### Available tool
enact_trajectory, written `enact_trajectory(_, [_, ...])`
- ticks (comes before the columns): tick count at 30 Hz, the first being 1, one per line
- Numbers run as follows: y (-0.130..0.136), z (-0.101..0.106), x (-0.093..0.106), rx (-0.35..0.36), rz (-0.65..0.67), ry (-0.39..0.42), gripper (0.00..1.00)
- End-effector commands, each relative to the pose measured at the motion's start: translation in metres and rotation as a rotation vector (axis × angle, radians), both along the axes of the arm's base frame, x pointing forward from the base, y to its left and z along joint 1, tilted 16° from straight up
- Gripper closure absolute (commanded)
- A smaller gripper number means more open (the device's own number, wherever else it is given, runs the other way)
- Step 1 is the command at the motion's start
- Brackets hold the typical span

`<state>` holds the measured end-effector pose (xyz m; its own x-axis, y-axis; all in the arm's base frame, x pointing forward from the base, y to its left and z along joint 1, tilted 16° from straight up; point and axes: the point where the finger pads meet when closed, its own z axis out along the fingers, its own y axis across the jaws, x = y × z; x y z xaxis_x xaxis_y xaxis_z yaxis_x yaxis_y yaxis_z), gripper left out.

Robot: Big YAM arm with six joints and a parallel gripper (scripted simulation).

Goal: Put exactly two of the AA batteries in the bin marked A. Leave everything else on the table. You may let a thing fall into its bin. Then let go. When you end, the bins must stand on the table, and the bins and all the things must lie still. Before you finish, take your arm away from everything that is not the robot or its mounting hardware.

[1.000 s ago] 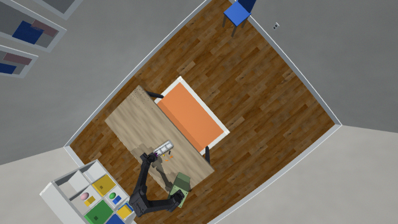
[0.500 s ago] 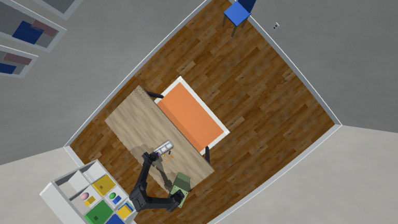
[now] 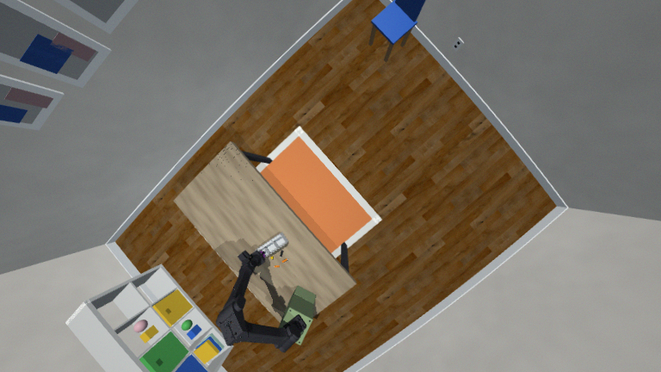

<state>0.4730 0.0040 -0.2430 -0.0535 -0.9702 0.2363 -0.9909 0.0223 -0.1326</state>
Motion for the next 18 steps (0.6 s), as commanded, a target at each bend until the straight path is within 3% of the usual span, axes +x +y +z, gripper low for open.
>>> enact_trajectory(1, [-0.0034,0.0039,0.0057,-0.001,0.001,-0.013,0.91])
enact_trajectory(9, [-0.0033,0.0067,0.0103,0.000,0.001,-0.016,0.91])
enact_trajectory(10, [0.0023,0.0078,0.0103,-0.001,0.006,-0.022,0.72])
enact_trajectory(18, [0.0023,0.0081,0.0106,-0.001,0.006,-0.022,0.72])
